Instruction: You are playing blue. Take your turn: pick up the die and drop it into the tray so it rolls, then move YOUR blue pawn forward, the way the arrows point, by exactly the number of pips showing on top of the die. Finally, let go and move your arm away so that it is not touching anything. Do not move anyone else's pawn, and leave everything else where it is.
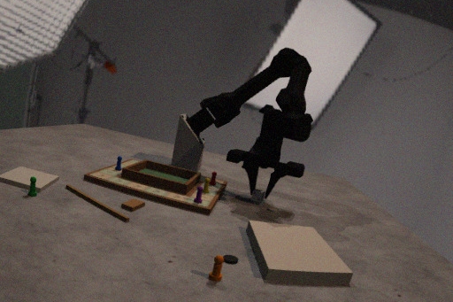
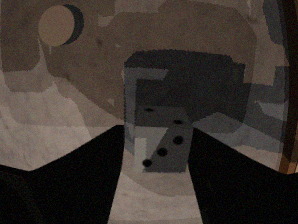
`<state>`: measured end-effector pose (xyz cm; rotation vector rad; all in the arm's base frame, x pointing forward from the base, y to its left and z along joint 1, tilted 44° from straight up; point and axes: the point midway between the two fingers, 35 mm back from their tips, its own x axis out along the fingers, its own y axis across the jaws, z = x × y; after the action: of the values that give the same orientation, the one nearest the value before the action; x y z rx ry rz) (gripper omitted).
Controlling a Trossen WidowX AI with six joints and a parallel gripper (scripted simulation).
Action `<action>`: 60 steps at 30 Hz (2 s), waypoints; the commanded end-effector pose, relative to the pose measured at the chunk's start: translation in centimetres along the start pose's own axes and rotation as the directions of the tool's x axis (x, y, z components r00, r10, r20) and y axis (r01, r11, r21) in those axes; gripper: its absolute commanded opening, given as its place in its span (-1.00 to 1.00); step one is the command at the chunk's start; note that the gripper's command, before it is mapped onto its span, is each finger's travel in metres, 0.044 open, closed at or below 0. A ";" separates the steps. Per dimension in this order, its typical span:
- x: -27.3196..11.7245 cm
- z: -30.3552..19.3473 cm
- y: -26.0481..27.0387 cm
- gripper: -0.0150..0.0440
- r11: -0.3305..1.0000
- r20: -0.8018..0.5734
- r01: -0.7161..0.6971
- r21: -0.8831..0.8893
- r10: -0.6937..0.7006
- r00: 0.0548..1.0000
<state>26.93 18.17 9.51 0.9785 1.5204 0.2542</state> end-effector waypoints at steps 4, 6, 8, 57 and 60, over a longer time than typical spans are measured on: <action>0.2 -0.1 -0.2 -0.19 1.000 -0.002 0.006 0.008 -0.006 1.000; 0.2 -0.1 -0.2 -0.23 1.000 -0.002 0.006 0.008 -0.006 1.000; 0.2 -0.1 -0.2 -0.34 1.000 -0.002 0.006 0.008 -0.006 1.000; -9.9 9.0 -10.7 -0.49 0.752 0.015 0.024 0.659 -0.046 0.999; -9.6 9.7 -12.7 -0.49 0.680 0.014 0.020 0.733 -0.045 0.999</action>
<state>29.76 1.58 8.19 1.4717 1.6130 -0.3259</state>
